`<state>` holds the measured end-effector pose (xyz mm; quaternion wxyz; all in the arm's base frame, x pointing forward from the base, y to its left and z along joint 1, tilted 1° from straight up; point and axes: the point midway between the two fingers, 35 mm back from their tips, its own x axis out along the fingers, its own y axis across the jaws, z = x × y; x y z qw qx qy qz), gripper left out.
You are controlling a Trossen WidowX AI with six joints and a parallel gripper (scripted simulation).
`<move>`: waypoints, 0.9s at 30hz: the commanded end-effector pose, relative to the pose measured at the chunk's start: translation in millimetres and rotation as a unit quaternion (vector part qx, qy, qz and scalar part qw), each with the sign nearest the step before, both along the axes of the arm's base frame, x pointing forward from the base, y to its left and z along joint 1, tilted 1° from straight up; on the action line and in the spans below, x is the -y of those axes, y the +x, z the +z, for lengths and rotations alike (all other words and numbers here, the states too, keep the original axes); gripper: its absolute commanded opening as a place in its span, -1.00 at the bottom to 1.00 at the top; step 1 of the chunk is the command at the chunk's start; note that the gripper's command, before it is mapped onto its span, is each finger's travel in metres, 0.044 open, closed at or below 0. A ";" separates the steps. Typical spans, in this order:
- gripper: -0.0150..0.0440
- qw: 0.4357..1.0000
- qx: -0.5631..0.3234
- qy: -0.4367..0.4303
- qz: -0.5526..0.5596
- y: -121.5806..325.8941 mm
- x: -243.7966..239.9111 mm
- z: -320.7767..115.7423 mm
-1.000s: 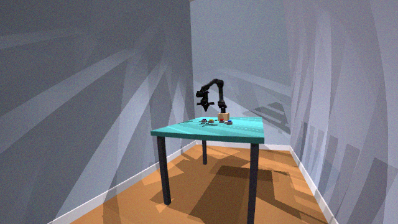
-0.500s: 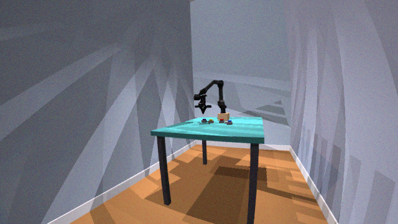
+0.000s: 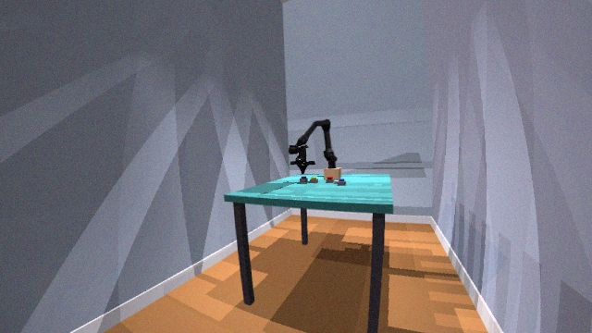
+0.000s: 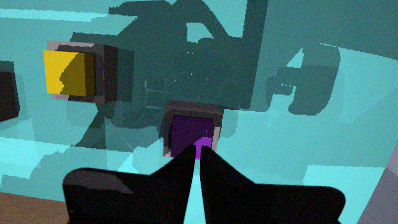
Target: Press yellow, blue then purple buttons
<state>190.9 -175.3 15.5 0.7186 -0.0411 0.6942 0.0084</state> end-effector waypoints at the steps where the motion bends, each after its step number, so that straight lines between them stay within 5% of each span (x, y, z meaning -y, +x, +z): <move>1: -0.42 1.000 -0.005 0.008 0.002 -1.9 -2.8 -11.4; 27: -0.42 1.000 -0.005 0.008 0.002 -2.1 -2.9 -28.2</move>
